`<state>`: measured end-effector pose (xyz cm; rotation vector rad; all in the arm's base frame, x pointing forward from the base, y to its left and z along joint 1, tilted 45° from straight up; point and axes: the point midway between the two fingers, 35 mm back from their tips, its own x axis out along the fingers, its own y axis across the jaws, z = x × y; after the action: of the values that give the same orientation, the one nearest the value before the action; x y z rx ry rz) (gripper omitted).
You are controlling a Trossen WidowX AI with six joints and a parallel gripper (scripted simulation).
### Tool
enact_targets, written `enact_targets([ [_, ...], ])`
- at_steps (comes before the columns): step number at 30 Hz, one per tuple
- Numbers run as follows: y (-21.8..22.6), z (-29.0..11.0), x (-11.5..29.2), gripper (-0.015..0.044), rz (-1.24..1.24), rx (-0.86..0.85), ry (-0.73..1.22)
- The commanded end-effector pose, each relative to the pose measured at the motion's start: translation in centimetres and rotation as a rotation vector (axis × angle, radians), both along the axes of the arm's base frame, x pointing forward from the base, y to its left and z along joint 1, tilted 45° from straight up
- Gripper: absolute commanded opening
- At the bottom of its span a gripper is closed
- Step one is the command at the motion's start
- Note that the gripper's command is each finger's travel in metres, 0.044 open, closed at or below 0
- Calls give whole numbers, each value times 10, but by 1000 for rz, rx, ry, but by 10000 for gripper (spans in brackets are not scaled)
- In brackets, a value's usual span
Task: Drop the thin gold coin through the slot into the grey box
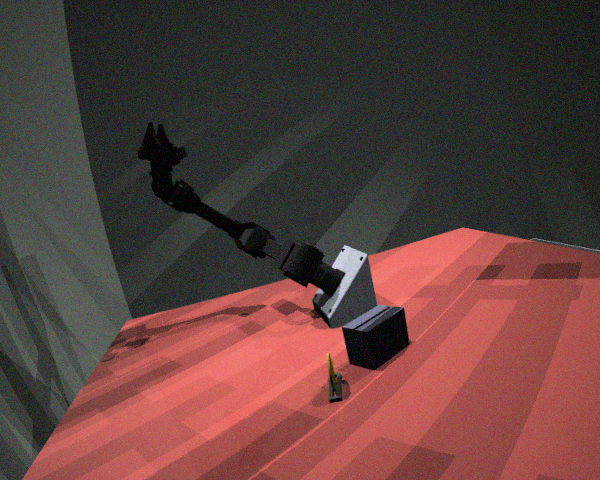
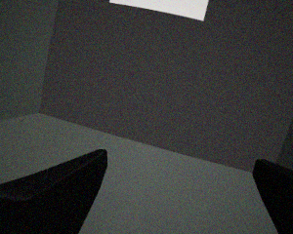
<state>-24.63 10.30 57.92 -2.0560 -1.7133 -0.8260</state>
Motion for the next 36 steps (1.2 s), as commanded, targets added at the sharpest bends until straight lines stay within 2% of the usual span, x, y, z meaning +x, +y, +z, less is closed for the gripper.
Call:
enact_targets([
  [1, 0, 1, 3, 374, 4, 4, 13],
  [9, -13, 40, 115, 164, 128, 187, 505],
  [16, -24, 47, 226, 161, 206, 399, 936],
  [23, -34, 29, 333, 161, 238, 656, 1304],
  [28, -42, 3, 402, 161, 230, 862, 1517],
  [31, -44, -10, 427, 161, 221, 944, 1597],
  [36, -46, -61, 492, 161, 168, 1188, 1835],
])
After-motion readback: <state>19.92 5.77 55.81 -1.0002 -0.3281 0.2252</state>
